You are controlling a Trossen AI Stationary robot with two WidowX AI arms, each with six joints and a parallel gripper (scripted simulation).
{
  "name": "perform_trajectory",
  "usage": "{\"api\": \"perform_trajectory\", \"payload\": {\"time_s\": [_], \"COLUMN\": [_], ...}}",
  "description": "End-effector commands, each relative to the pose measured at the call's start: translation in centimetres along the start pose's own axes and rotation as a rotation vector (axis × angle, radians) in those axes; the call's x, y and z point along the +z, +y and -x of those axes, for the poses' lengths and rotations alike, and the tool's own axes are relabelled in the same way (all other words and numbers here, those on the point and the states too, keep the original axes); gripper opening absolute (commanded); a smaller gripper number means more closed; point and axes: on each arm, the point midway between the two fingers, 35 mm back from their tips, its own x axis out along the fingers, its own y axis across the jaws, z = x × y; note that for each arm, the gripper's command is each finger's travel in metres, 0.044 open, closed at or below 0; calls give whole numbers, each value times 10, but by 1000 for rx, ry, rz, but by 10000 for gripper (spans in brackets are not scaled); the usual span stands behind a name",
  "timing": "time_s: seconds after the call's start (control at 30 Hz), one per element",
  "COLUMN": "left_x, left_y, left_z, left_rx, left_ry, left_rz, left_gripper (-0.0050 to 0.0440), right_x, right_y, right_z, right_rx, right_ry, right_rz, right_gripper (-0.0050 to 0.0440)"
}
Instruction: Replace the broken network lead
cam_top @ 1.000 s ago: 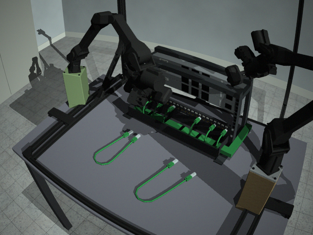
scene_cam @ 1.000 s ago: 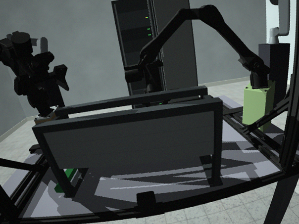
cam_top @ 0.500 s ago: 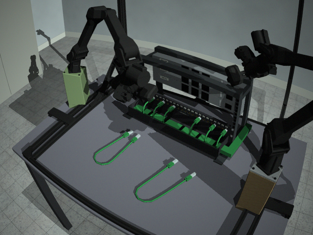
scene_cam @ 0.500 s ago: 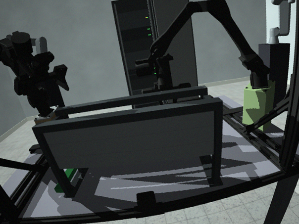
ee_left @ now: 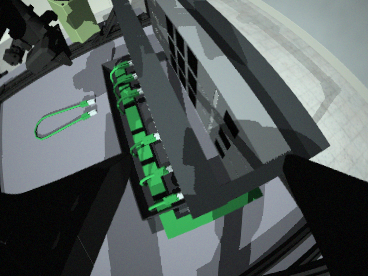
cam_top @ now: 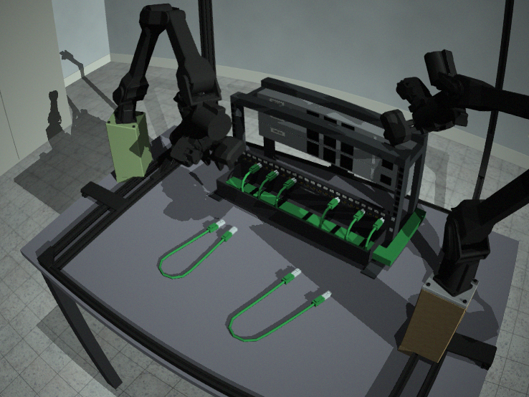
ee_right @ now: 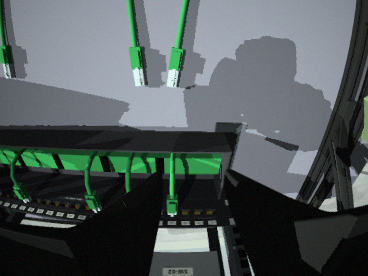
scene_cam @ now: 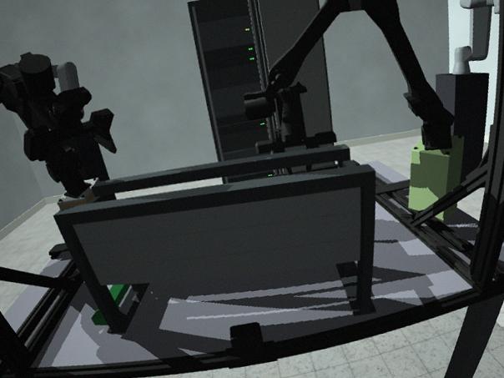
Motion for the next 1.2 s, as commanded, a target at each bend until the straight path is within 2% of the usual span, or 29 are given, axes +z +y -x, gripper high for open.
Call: {"api": "perform_trajectory", "payload": {"time_s": [0.0,0.4,0.43,0.97,1.0,1.17], "left_x": [0,0,0,0,0,0], "left_y": [0,0,0,0,0,0], "left_z": [0,0,0,0,0,0], "left_rx": [0,0,0,0,0,0], "left_ry": [0,0,0,0,0,0], "left_rz": [0,0,0,0,0,0], "left_gripper": [440,440,440,440,440,440], "right_x": [10,10,37,37,63,63], "right_y": [-19,-19,-66,-66,-113,-113], "right_z": [8,8,28,28,48,48], "right_rx": [4,4,2,2,2,2], "right_ry": [-37,-37,-129,-129,-223,-223], "right_rz": [-7,-7,-27,-27,-44,-44], "right_gripper": [176,176,176,176,176,176]}}
